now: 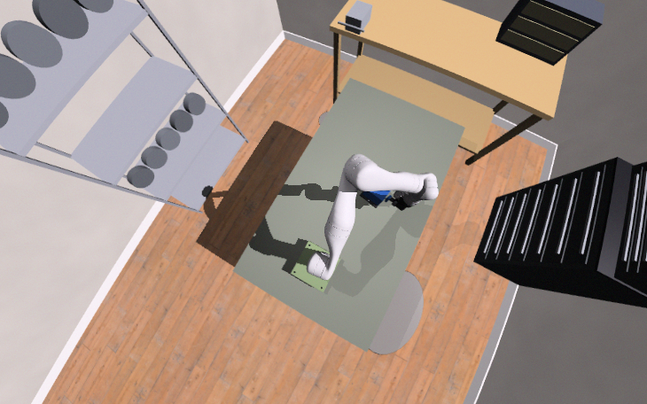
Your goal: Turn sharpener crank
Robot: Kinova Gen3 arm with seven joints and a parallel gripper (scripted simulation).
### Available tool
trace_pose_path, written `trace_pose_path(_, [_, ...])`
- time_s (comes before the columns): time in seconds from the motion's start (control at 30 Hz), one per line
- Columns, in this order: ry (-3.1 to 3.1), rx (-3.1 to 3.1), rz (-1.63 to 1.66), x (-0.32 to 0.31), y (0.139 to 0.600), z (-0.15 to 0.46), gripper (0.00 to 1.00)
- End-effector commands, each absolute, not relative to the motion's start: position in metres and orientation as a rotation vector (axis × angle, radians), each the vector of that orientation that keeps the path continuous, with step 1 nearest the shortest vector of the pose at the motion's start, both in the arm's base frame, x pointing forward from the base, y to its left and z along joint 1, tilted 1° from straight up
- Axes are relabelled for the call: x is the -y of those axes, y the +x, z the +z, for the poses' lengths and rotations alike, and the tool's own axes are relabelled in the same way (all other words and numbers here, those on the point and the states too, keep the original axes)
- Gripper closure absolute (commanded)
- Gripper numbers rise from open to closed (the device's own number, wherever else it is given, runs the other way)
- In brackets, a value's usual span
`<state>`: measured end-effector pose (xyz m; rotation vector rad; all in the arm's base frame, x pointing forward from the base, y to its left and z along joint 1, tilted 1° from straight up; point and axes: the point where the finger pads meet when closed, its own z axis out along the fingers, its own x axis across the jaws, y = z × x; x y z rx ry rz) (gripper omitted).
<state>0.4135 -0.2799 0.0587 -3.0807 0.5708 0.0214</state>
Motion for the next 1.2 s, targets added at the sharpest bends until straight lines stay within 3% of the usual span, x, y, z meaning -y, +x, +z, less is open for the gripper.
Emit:
trace_pose_path(0.0, [-3.081,-0.571,0.018,0.2803,0.4139,0.0596,1.0])
trace_pose_path(1.17, [-3.081,-0.571,0.018,0.284,0.4236,0.0584,1.0])
